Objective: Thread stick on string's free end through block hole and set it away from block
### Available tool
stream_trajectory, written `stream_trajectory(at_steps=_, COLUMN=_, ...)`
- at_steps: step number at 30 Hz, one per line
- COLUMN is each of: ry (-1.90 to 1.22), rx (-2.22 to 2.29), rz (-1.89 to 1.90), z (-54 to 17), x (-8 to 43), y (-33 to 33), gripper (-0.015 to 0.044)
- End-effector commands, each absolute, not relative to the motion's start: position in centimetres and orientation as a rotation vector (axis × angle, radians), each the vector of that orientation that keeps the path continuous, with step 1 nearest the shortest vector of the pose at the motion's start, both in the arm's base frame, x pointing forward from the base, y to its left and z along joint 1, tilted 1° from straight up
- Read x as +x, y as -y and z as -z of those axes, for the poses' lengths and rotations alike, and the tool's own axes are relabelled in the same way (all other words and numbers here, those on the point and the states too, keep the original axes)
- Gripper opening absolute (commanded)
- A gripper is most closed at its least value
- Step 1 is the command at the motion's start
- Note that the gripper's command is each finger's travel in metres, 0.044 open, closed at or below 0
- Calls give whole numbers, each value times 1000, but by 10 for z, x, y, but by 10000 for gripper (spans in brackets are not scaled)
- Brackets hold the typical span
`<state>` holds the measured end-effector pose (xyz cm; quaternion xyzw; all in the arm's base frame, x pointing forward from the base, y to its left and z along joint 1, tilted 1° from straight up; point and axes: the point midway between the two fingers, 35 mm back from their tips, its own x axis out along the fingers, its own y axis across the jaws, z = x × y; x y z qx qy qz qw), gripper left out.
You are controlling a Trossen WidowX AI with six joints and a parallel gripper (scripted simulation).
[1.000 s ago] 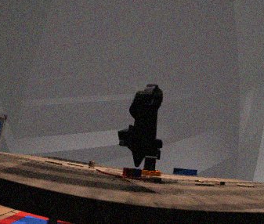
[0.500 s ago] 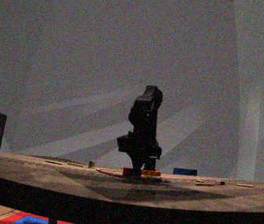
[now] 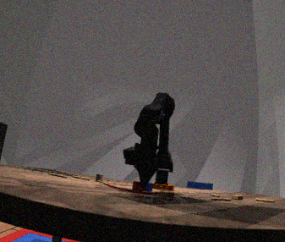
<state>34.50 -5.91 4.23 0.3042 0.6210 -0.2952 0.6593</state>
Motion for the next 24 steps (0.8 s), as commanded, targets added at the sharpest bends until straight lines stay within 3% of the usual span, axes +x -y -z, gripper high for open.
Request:
stream_trajectory(at_steps=1, ry=-1408, rx=683, rz=671, z=-41, x=339, y=64, gripper=0)
stream_trajectory(at_steps=24, ry=-1410, rx=680, rz=673, z=-40, x=310, y=89, gripper=0)
